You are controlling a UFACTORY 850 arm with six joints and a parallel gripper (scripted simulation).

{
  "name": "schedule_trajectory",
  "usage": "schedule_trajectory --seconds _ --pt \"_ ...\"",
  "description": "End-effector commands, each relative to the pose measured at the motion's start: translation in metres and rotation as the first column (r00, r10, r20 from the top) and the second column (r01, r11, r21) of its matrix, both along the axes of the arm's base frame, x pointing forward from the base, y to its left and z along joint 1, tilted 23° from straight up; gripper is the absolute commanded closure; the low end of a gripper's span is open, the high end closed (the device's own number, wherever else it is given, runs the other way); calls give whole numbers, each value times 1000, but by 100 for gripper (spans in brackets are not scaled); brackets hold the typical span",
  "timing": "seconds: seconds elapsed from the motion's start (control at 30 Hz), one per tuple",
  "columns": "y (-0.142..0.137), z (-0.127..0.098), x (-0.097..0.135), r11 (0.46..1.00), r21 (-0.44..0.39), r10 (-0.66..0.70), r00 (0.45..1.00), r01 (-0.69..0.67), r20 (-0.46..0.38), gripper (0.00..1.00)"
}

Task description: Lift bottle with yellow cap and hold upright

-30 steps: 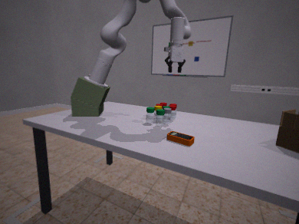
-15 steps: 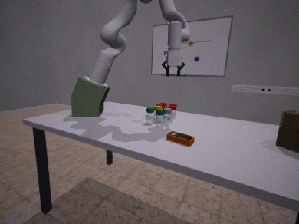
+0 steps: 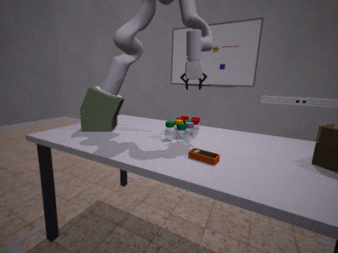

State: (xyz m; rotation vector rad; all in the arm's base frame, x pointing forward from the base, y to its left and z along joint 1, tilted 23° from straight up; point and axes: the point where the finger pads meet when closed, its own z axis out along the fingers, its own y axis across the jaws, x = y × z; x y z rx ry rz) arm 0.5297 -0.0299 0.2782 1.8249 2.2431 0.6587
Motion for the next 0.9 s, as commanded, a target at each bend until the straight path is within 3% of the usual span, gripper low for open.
schedule_trajectory --seconds 0.0,0.43,0.87 --pt "1 -6 -1 998 32 -62 998 62 -8 21" --pt "3 -29 -6 957 120 -260 963 266 -66 21" --pt "3 -52 -15 868 179 -444 885 464 -143 21"
